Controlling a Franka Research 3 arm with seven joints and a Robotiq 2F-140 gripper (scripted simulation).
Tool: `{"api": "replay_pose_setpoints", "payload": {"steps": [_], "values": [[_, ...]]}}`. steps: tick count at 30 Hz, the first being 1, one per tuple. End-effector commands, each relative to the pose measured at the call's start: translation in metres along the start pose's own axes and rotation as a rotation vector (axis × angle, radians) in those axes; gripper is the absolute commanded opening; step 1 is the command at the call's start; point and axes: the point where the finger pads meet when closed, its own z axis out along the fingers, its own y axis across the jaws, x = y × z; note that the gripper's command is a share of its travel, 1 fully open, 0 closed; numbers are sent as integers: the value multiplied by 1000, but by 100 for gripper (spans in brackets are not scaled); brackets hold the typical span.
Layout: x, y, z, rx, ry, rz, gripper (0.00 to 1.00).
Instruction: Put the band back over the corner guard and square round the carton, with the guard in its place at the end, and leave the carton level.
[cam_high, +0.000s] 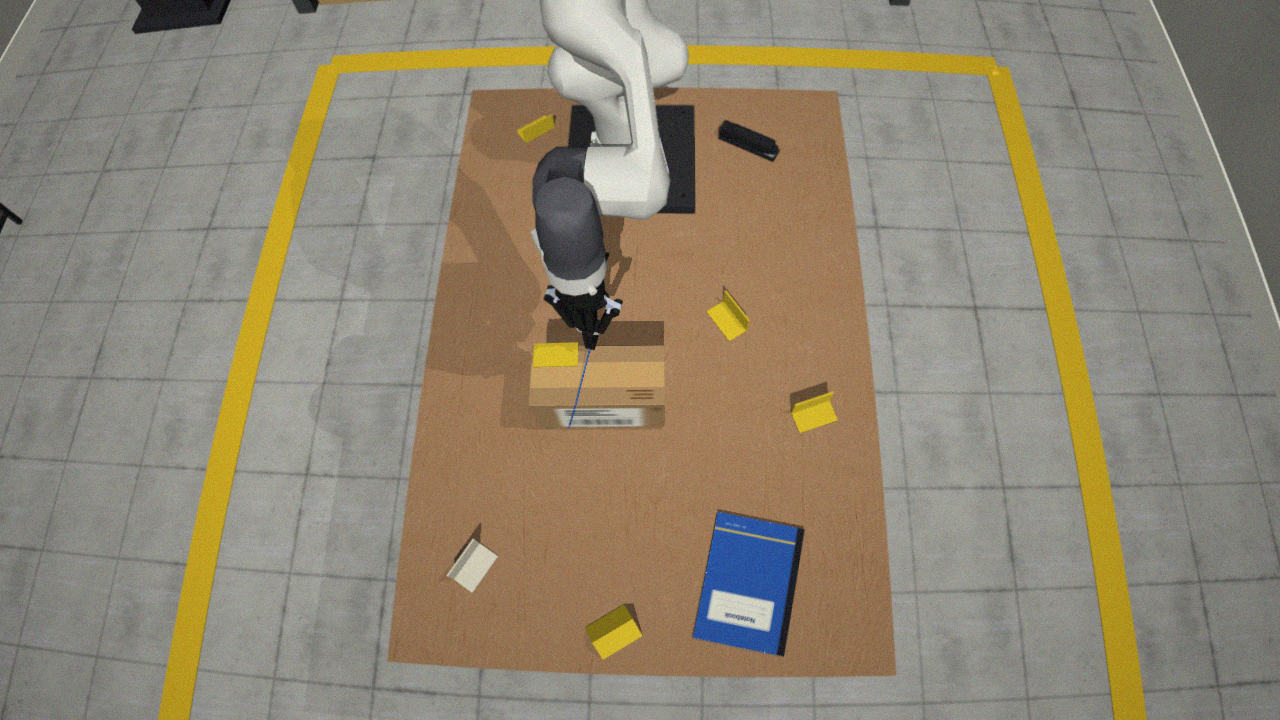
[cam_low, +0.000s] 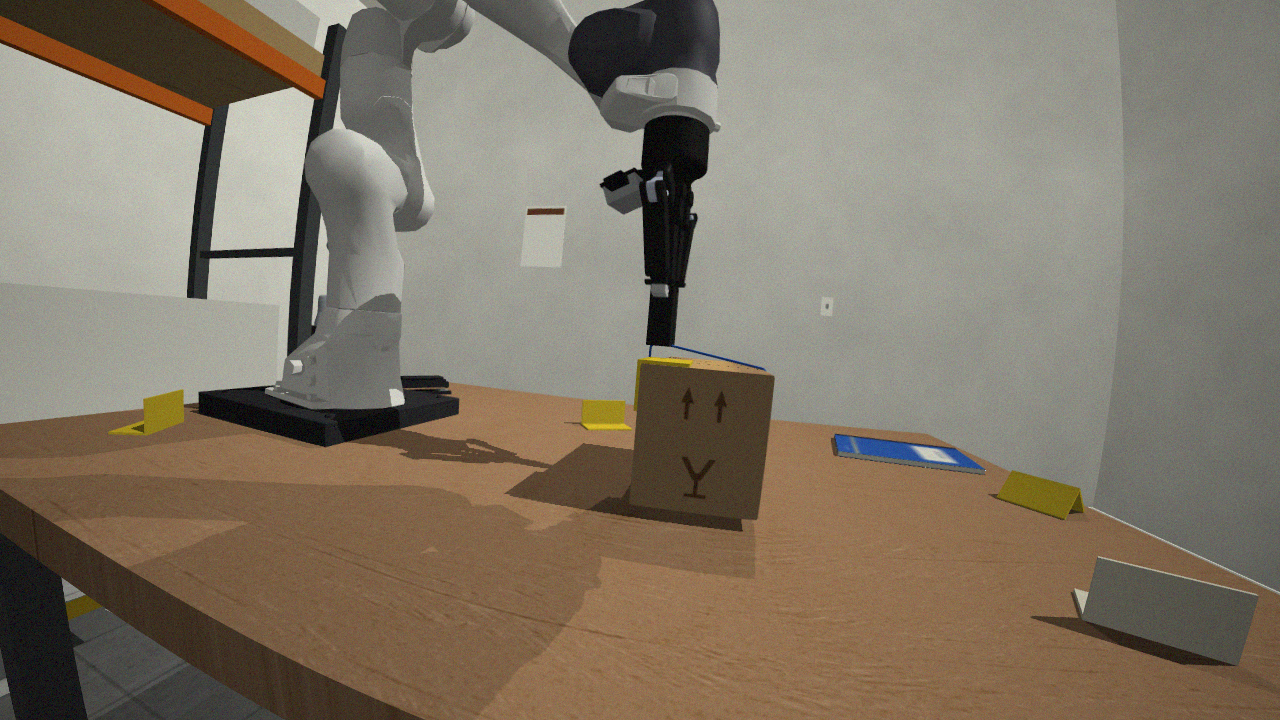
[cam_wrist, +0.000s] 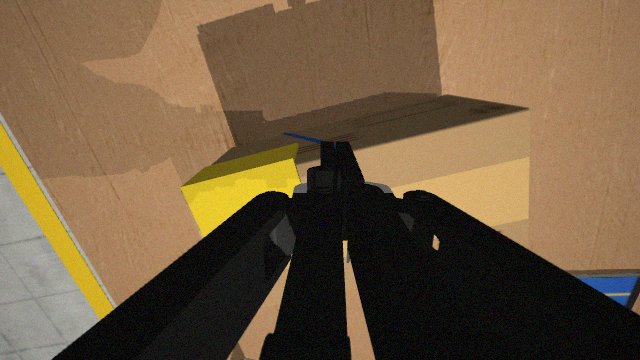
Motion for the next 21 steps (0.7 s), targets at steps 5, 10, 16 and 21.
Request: {"api": "replay_pose_setpoints", "payload": {"steps": [5,10,16,21], "values": [[10,-2,-1,1,0,6,10],[13,-3,-1,1,0,6,10],[17,-4,-1,1,0,6,10],[19,-4,-1,1,0,6,10]]}}
